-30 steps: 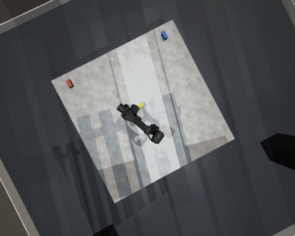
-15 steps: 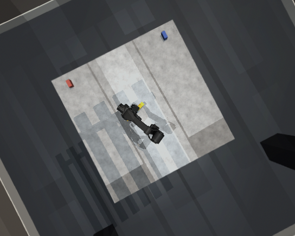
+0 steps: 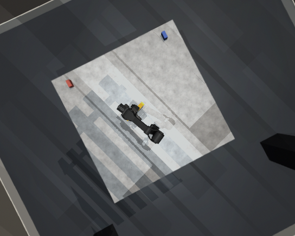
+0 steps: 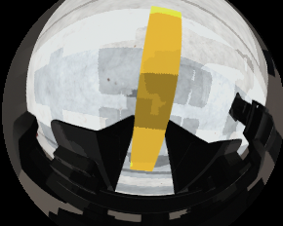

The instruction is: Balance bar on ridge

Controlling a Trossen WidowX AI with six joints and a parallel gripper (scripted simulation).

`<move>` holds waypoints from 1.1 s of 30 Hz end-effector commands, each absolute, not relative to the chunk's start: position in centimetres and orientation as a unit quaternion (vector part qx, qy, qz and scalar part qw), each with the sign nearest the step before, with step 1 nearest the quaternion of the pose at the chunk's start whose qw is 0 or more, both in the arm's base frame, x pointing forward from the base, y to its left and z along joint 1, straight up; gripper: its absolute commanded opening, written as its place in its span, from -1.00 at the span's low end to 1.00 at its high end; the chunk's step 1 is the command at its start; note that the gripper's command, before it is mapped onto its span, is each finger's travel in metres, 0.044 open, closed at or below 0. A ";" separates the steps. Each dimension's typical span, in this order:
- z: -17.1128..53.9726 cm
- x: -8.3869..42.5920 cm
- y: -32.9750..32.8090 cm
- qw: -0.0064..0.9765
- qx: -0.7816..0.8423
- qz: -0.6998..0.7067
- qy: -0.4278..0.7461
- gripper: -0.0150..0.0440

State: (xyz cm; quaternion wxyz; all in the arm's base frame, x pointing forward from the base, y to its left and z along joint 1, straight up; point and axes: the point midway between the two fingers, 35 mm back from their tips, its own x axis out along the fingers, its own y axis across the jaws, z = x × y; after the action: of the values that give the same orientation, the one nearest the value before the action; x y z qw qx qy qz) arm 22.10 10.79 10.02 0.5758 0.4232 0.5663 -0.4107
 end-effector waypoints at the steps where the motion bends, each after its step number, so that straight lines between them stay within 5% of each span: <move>1: 10.0 22.1 10.9 0.575 0.425 -0.410 0.567 -0.49; 33: 9.7 22.1 10.8 0.575 0.425 -0.410 0.567 -0.49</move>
State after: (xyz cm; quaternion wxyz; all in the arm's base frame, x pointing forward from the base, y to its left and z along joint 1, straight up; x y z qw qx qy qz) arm 22.11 10.78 9.74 0.5757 0.4233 0.5663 -0.4108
